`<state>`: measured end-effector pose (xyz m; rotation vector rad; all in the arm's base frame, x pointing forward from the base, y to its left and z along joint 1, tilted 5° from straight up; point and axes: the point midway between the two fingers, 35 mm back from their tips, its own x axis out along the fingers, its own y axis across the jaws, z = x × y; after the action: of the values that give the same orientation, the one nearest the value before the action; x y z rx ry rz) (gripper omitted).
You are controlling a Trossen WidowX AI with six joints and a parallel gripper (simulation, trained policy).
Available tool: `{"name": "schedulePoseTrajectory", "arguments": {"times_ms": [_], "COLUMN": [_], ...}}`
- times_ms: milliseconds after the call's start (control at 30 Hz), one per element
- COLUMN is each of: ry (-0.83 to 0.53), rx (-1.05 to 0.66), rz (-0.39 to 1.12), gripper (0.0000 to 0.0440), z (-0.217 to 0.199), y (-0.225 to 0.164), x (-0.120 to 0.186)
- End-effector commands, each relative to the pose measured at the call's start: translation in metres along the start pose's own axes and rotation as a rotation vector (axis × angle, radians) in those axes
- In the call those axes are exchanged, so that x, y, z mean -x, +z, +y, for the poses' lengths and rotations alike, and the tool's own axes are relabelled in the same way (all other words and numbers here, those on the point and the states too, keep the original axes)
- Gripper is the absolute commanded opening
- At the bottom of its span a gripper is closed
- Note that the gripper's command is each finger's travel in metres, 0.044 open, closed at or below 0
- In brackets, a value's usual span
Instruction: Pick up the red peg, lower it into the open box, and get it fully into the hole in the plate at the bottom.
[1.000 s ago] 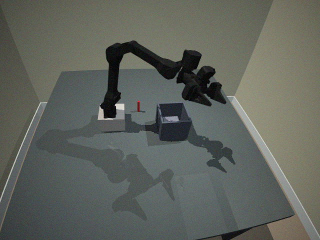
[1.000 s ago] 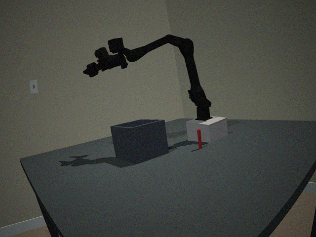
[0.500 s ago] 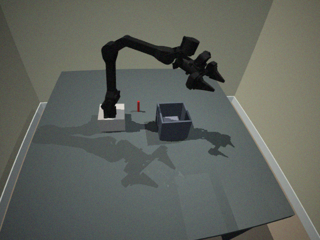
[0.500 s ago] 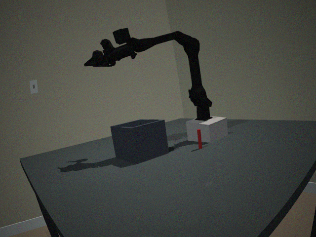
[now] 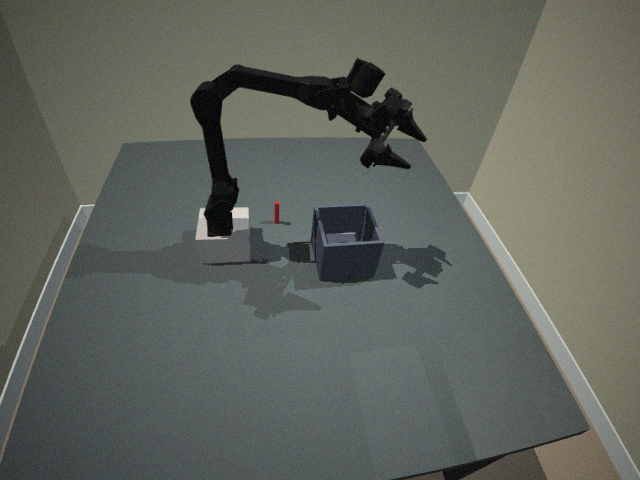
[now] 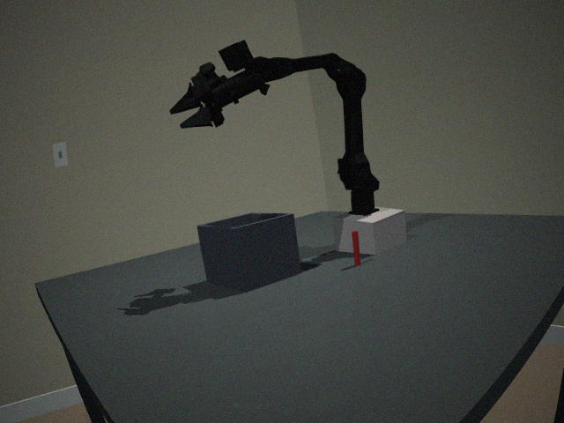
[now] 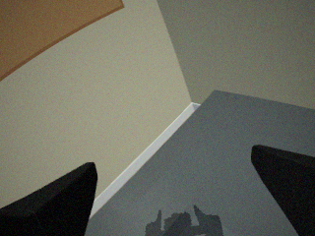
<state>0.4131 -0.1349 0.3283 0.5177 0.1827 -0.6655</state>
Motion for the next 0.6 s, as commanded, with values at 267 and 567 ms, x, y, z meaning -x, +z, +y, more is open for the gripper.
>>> {"name": "schedulePoseTrajectory", "arguments": {"times_ms": [267,567], "ry": [0.095,0.087], "rx": [-0.169,-0.264], "rz": [0.279,0.528], "gripper": [0.044,0.0439], "z": [0.03,0.037], "y": [-0.069,-0.126], "x": [0.048,0.093]}}
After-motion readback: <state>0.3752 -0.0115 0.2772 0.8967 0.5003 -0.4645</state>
